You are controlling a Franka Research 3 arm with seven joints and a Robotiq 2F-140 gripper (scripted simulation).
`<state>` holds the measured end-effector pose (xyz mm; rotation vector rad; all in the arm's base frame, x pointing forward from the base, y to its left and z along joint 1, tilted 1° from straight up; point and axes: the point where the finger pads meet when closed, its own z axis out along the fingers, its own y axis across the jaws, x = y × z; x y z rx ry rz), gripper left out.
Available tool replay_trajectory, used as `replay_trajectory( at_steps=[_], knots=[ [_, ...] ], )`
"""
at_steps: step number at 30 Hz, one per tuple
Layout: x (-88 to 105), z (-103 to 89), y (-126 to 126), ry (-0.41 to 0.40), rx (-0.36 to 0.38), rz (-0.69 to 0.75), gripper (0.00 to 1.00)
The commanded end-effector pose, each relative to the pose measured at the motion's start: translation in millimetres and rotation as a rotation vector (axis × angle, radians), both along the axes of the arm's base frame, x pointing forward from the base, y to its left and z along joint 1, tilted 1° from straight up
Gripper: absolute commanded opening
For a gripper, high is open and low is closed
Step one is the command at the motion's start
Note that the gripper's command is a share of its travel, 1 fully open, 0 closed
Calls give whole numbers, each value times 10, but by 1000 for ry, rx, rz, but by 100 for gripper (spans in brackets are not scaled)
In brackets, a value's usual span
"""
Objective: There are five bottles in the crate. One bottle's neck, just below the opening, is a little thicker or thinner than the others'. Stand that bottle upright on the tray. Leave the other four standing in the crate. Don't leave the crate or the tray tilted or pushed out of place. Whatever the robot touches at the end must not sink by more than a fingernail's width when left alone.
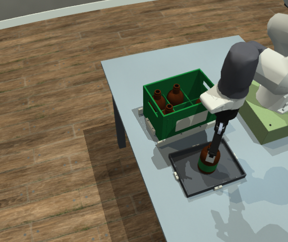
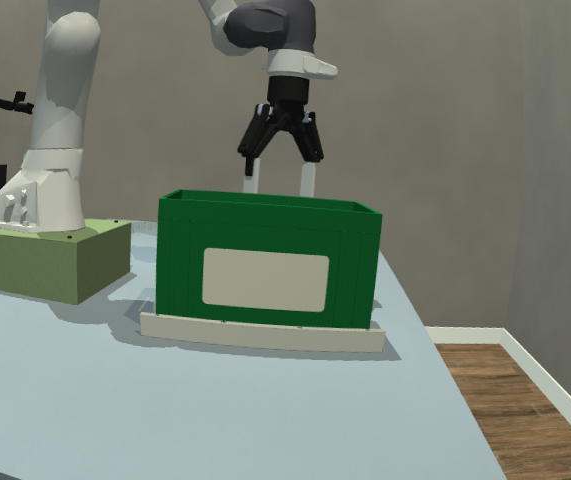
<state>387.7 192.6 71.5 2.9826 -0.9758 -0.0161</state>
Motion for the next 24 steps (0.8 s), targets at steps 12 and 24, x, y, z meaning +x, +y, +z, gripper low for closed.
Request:
replay_trajectory(
  at_steps=[12, 24],
  knots=[
    [12, 92, -1, -2, 4, 3, 100],
    [13, 288, -1, -2, 4, 3, 100]
  ],
)
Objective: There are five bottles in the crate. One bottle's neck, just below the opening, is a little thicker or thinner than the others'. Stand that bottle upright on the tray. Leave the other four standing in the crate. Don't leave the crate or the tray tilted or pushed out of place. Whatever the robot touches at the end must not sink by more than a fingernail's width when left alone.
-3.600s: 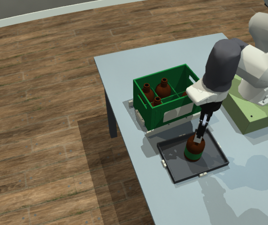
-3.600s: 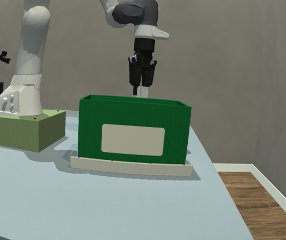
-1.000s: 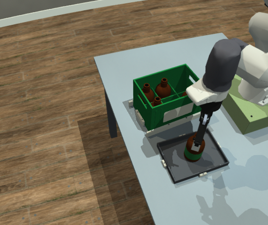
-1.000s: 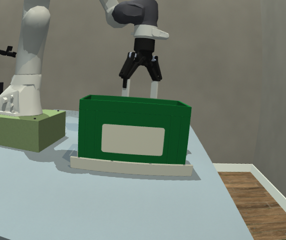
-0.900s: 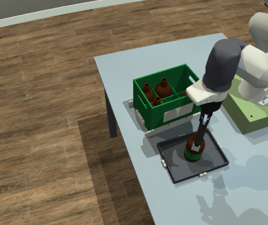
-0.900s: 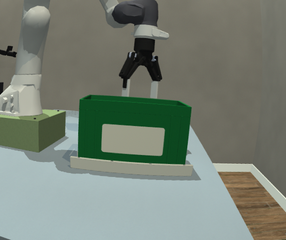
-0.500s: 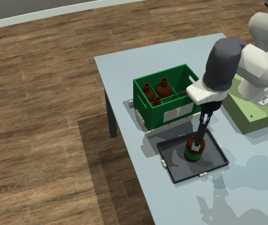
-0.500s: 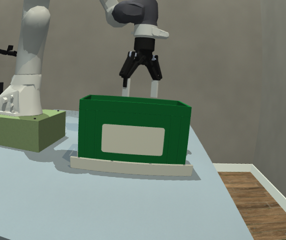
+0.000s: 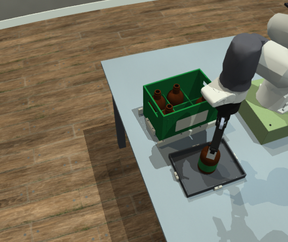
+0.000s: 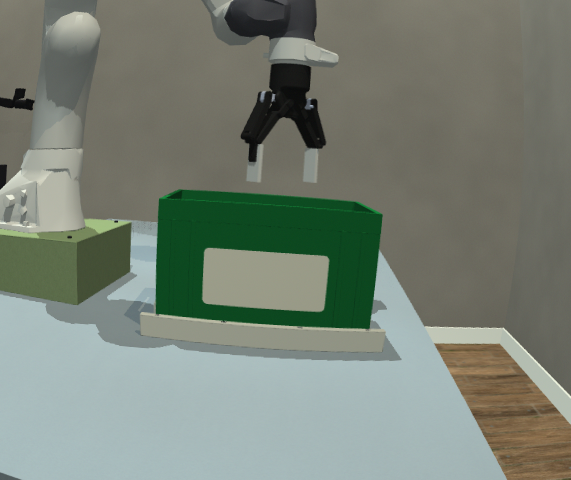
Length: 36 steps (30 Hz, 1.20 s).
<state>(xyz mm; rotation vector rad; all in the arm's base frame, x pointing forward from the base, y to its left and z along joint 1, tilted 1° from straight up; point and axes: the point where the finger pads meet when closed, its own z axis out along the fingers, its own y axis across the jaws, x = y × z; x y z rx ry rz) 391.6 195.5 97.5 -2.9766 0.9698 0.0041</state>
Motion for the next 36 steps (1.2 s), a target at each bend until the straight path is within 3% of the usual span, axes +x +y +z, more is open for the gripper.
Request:
replay_trajectory(
  at_steps=[1, 14, 26, 36],
  knots=[
    [-26, 52, -30, 10, -8, 0, 100],
    [-23, 393, -31, 10, -8, 0, 100],
    [-21, 570, -32, 10, -8, 0, 100],
    [-21, 606, -32, 10, -8, 0, 100]
  ],
)
